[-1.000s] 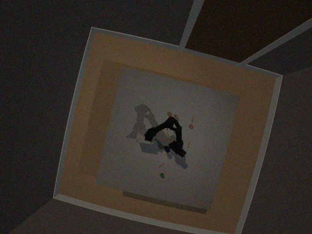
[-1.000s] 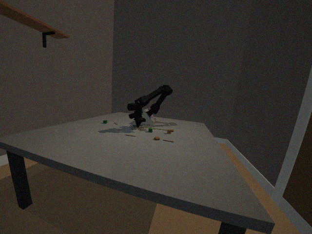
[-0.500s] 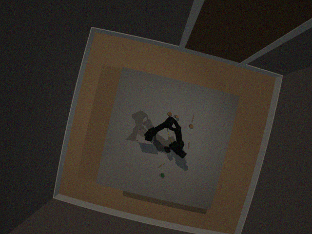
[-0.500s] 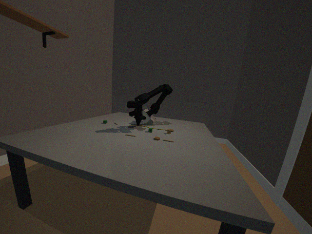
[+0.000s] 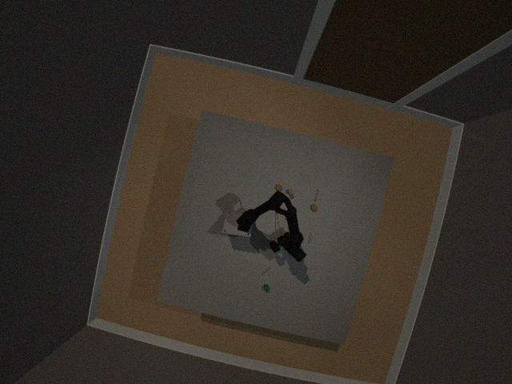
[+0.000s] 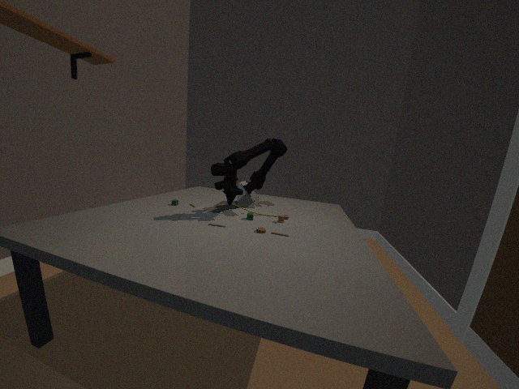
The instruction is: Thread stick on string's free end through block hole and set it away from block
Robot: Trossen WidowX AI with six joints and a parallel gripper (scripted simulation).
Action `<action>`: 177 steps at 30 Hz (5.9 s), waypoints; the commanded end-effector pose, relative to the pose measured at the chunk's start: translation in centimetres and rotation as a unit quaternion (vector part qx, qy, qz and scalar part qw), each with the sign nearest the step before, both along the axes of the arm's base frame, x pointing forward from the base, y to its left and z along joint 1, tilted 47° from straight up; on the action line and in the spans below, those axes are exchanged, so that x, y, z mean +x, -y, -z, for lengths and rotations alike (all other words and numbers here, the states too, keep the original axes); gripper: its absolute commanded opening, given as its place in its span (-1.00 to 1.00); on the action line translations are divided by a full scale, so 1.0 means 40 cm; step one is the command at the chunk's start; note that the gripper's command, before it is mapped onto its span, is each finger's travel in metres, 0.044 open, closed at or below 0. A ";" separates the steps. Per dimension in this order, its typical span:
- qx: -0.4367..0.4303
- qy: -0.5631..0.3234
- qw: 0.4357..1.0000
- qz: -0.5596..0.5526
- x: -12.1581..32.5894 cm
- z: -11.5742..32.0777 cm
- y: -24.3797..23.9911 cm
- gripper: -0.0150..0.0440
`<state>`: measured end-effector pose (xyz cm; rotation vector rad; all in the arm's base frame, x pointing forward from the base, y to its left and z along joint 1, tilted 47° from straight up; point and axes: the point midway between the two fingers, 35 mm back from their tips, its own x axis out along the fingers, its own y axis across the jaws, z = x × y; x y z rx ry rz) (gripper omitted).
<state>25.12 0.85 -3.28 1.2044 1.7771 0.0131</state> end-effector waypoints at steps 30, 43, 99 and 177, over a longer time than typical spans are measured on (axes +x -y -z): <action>-0.012 -0.091 0.994 0.065 0.012 -0.043 -0.030 -0.49; -0.022 -0.154 0.982 0.111 0.017 -0.070 -0.056 -0.49; -0.085 -0.393 0.866 0.296 0.012 -0.195 -0.176 -0.49; -0.194 -0.624 0.530 0.540 -0.071 -0.372 -0.335 -0.49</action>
